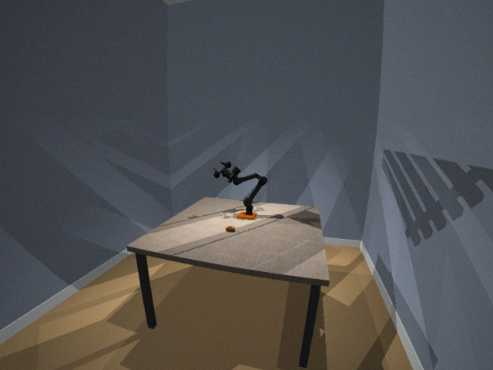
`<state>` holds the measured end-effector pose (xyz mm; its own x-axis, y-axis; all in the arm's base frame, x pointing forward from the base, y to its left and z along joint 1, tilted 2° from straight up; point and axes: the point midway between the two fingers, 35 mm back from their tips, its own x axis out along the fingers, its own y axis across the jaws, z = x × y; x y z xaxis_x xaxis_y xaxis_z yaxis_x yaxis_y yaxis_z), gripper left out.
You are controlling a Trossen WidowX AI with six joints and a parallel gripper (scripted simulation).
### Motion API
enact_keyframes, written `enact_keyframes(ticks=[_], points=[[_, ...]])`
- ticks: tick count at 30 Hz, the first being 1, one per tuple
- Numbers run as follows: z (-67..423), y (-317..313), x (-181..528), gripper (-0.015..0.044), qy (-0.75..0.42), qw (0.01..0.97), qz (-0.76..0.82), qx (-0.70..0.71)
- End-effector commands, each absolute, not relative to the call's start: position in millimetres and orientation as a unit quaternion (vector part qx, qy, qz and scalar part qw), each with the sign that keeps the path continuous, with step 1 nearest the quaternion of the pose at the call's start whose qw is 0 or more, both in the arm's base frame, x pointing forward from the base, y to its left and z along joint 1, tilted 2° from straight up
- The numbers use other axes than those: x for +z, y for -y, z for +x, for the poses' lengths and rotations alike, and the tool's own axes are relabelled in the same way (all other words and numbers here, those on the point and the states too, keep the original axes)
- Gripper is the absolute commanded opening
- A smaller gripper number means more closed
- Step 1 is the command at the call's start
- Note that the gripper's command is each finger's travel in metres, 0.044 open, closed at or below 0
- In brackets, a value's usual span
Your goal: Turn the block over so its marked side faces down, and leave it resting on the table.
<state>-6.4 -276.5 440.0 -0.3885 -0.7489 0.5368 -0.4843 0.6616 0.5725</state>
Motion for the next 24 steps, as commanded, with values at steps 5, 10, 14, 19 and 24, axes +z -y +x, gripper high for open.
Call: enact_keyframes(ticks=[5, 10, 14, 19, 24], points=[[38.6, 313.7, 425.6, 0.044, 0.735, 0.455, 0.415, -0.286], [110.1, 349.6, 393.4, 0.044, 0.573, 0.538, 0.447, -0.427], [169.7, 362.1, 360.8, 0.044, 0.418, 0.607, 0.452, -0.502], [240.7, 356.3, 313.8, 0.044, 0.204, 0.688, 0.431, -0.547], [298.4, 328.4, 261.6, 0.044, -0.025, 0.757, 0.377, -0.533]])
